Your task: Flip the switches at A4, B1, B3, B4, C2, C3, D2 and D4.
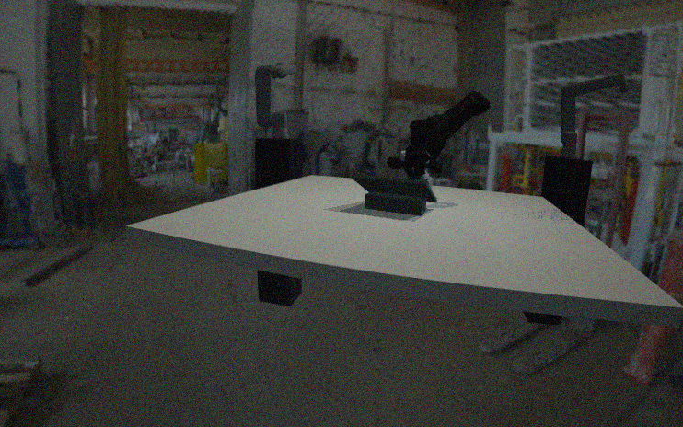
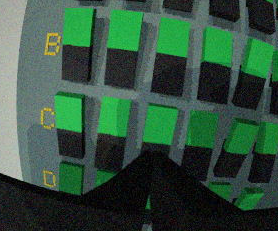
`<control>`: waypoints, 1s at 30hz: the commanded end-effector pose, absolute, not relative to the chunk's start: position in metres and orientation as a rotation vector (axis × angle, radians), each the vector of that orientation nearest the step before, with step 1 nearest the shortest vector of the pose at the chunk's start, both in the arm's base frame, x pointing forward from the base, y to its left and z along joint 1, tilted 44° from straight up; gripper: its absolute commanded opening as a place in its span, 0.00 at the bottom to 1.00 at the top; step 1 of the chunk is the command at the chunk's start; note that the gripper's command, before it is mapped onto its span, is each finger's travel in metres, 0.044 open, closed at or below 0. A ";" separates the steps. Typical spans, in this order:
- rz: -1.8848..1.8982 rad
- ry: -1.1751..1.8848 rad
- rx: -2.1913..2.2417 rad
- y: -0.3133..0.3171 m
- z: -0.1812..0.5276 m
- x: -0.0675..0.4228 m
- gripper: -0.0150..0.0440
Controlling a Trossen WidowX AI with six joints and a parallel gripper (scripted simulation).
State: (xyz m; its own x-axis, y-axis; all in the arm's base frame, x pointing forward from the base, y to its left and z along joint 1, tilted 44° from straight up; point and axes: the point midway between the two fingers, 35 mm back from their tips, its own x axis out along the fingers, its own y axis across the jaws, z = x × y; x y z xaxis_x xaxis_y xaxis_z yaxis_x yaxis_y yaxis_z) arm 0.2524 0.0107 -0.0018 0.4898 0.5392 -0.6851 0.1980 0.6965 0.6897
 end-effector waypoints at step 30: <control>0.232 1.076 0.809 0.024 0.027 0.206 0.25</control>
State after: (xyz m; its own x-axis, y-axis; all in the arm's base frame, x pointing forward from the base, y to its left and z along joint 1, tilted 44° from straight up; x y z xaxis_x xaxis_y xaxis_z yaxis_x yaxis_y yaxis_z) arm 0.2035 0.0126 0.0397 0.4836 0.5359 -0.6921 0.1990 0.7026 0.6832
